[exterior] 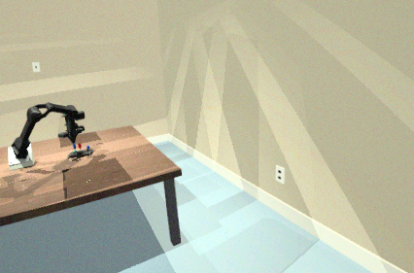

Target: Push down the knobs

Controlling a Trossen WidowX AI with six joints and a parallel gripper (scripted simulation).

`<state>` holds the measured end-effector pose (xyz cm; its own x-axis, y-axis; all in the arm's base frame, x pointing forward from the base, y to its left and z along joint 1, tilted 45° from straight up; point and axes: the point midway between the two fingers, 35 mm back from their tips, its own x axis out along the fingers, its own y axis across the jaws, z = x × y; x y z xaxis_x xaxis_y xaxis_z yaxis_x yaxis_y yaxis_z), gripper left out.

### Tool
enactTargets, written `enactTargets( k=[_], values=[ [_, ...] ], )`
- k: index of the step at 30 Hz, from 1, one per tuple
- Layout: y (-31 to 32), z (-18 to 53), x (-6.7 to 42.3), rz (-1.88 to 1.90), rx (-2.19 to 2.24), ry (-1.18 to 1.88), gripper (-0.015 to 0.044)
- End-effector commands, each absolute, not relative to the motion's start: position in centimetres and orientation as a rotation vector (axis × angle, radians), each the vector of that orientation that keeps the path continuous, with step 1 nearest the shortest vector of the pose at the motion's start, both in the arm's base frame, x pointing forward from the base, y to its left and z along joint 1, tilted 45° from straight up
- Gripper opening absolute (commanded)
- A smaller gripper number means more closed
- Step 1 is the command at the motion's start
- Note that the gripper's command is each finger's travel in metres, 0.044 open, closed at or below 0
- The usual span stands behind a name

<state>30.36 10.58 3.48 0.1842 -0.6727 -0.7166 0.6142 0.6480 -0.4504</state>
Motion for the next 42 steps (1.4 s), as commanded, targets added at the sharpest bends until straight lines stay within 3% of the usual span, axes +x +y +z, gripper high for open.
enactTargets(
  k=[1,42],
  values=[
    [10.45,3.42,30.46,-0.905,-0.072,1.043,0.0000],
    [10.04,3.00,30.57,-0.906,-0.073,1.043,0.0000]
  ],
)
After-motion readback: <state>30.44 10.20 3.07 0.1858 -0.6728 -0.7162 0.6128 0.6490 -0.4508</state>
